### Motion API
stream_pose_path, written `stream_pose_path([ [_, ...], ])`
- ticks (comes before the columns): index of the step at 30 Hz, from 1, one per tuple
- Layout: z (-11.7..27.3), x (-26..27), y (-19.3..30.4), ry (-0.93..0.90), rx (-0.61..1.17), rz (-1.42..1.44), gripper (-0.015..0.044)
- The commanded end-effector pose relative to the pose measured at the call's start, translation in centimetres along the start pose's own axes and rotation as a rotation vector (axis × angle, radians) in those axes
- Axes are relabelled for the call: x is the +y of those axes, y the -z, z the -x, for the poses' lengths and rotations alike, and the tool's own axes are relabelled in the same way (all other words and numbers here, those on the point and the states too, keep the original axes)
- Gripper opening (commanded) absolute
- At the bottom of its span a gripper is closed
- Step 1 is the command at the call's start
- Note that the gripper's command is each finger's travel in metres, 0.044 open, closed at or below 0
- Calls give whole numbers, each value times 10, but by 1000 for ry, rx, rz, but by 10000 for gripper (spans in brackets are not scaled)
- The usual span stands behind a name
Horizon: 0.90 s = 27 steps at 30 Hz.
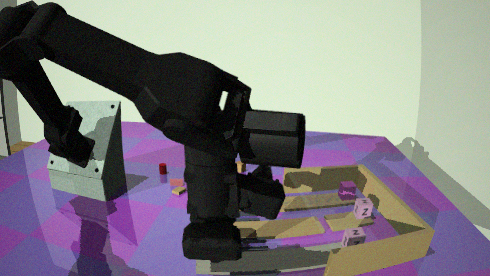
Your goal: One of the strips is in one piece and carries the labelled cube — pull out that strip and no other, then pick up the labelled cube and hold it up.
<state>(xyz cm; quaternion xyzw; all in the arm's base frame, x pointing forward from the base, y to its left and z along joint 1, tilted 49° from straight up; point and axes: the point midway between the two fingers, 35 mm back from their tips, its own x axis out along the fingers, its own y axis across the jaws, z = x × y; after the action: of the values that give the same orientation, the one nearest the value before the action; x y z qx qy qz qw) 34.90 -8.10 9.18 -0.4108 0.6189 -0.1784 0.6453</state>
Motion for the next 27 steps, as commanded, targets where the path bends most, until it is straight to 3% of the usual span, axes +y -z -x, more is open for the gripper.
stream_pose_path([
  [1, -5, 1, 11, -3, 18, 7, 0],
  [27, -4, 0, 51, -3, 20, 8, 0],
])
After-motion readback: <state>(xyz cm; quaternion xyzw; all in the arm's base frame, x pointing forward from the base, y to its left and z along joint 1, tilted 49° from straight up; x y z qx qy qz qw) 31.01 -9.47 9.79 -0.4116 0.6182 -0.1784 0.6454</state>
